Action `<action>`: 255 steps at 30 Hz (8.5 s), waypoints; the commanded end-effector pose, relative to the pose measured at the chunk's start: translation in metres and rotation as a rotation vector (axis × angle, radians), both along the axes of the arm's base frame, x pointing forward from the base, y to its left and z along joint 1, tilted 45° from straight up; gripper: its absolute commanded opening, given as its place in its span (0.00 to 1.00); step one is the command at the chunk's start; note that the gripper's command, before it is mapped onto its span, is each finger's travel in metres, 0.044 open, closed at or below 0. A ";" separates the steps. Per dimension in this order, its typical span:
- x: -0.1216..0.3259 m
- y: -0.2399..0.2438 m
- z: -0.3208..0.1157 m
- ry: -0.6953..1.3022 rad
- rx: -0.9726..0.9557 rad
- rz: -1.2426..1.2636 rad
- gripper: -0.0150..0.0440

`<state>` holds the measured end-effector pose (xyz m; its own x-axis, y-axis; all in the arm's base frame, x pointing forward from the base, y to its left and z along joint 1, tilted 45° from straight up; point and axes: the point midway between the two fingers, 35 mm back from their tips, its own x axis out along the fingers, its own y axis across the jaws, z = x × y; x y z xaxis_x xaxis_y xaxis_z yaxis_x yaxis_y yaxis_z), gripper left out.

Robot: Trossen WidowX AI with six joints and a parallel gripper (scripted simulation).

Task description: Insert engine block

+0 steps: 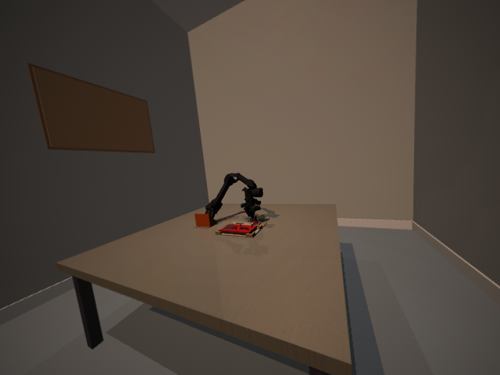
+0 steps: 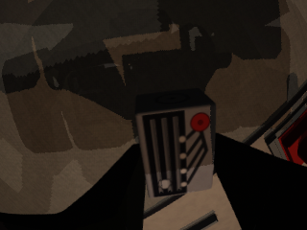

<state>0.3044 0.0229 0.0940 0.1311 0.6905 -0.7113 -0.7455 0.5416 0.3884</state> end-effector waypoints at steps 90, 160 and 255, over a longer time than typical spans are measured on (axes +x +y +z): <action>0.018 -0.157 -0.035 0.445 0.075 -0.489 0.25; 0.017 -0.186 -0.111 0.659 0.120 -0.685 0.52; 0.019 -0.174 -0.122 0.671 0.123 -0.697 0.52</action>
